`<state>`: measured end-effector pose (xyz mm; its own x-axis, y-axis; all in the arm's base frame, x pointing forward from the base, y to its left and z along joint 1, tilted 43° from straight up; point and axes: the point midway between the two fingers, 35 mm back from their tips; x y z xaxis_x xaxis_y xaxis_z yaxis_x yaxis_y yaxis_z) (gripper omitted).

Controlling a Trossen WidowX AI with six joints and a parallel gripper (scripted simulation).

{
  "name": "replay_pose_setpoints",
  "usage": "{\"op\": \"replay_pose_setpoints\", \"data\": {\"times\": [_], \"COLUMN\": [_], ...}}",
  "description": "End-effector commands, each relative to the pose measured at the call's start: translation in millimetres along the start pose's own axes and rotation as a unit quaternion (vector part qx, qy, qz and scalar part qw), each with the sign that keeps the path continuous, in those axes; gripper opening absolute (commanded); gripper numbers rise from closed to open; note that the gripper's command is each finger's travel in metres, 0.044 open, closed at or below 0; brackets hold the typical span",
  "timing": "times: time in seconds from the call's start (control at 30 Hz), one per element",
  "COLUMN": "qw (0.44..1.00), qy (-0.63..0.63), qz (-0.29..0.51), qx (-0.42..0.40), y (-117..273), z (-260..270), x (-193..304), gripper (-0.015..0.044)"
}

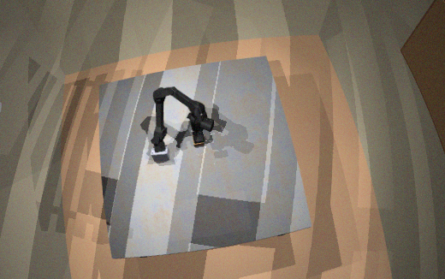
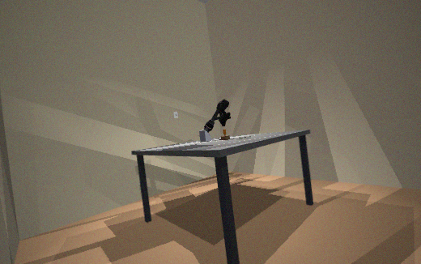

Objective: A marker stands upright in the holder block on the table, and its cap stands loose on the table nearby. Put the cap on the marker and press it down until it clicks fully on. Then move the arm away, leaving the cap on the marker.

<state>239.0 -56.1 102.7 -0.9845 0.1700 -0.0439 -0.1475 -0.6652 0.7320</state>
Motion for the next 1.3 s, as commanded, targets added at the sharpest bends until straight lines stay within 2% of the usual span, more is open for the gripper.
{"op": "replay_pose_setpoints", "data": {"times": [0.0, 0.37, 1.27], "qw": [1.0, 1.0, 1.0], "qy": [-0.016, -0.016, -0.016], "qz": [-0.001, -0.001, -0.001], "qx": [-0.001, -0.001, -0.002], "y": [-0.8, -3.1, -41.2], "z": [0.2, 0.3, 0.5], "x": [-0.3, -0.3, -0.9], "gripper": [0.0, 0.0, 0.0]}}
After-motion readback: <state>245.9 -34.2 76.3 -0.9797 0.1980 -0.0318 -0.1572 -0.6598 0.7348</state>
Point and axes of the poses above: the point midway between the two fingers, 35 mm back from their tips, its own y axis back along the fingers, its own z axis across the jaws, x = y × z, and after that the axes turned 3 degrees about -y, right-handed
